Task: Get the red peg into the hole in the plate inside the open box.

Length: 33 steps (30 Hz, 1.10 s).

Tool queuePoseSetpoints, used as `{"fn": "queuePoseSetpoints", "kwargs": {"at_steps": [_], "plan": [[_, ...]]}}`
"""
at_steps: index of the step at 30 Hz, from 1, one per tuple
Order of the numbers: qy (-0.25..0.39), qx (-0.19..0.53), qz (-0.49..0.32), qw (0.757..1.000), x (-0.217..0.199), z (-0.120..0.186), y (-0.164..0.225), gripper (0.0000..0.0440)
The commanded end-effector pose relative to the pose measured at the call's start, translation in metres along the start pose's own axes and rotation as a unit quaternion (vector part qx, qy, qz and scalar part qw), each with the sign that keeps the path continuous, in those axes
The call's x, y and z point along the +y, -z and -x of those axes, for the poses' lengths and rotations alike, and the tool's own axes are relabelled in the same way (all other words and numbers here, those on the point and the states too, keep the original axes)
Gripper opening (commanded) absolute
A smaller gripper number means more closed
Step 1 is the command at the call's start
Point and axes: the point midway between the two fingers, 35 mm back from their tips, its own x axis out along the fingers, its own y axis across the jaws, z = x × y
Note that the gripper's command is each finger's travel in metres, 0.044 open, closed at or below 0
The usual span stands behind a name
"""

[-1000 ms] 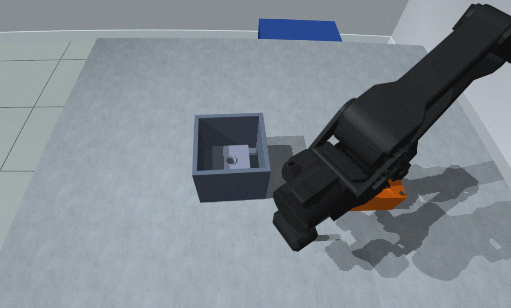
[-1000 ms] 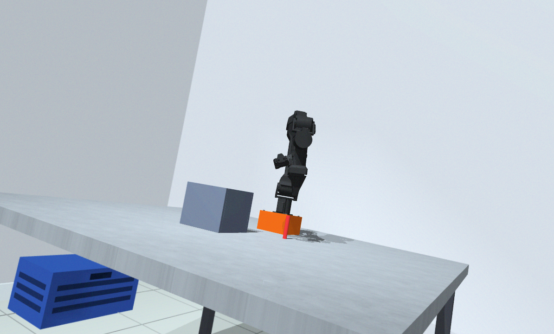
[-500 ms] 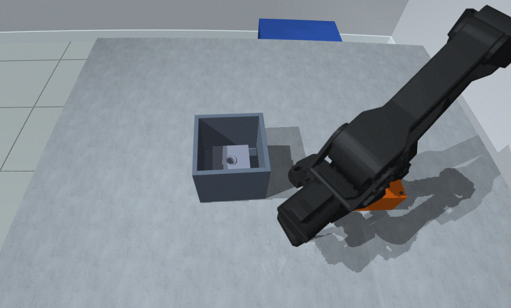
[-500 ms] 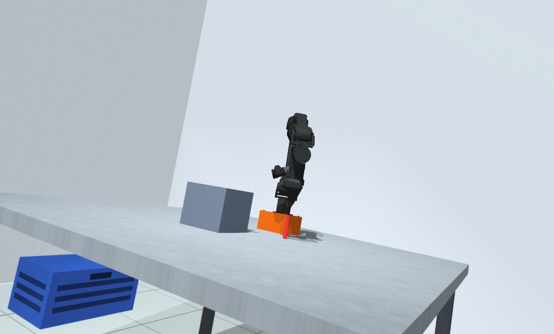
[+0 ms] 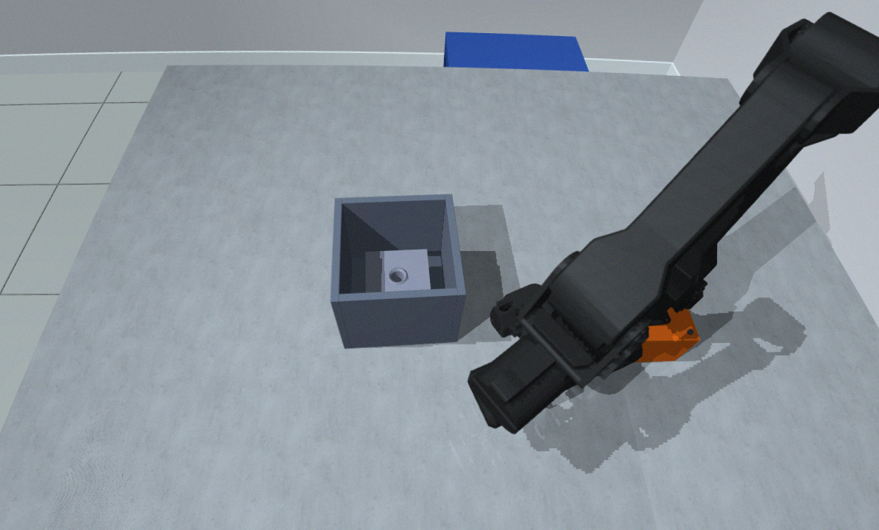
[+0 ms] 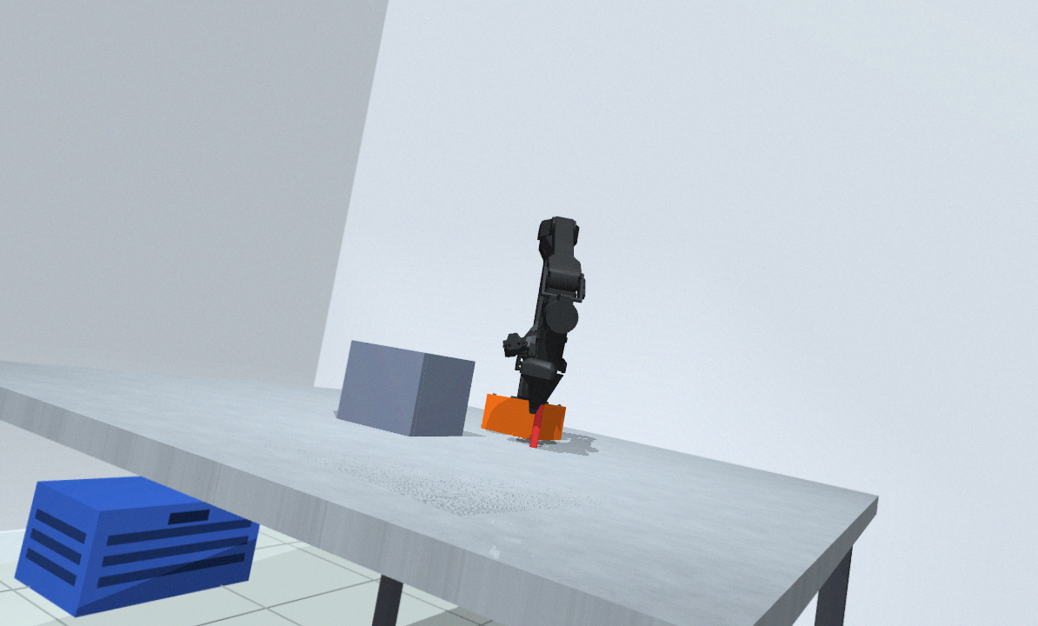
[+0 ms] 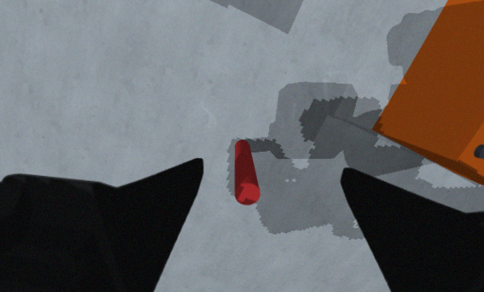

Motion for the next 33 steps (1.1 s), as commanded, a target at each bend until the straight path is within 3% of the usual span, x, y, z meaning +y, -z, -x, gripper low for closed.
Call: {"fn": "queuePoseSetpoints", "kwargs": {"at_steps": [1, 5, 7, 22, 33], "plan": [[0.004, -0.007, -0.009, 1.000, -0.002, -0.012, -0.002, 0.0412], [0.000, -0.010, -0.017, 1.000, -0.001, -0.022, -0.002, 0.0399], [-0.002, -0.010, -0.019, 1.000, 0.001, -0.026, -0.001, 0.0369], [-0.021, 0.006, 0.006, 1.000, 0.022, -0.046, 0.012, 0.0018], [-0.065, 0.018, -0.008, 0.998, 0.038, -0.023, 0.012, 0.0000]]}}
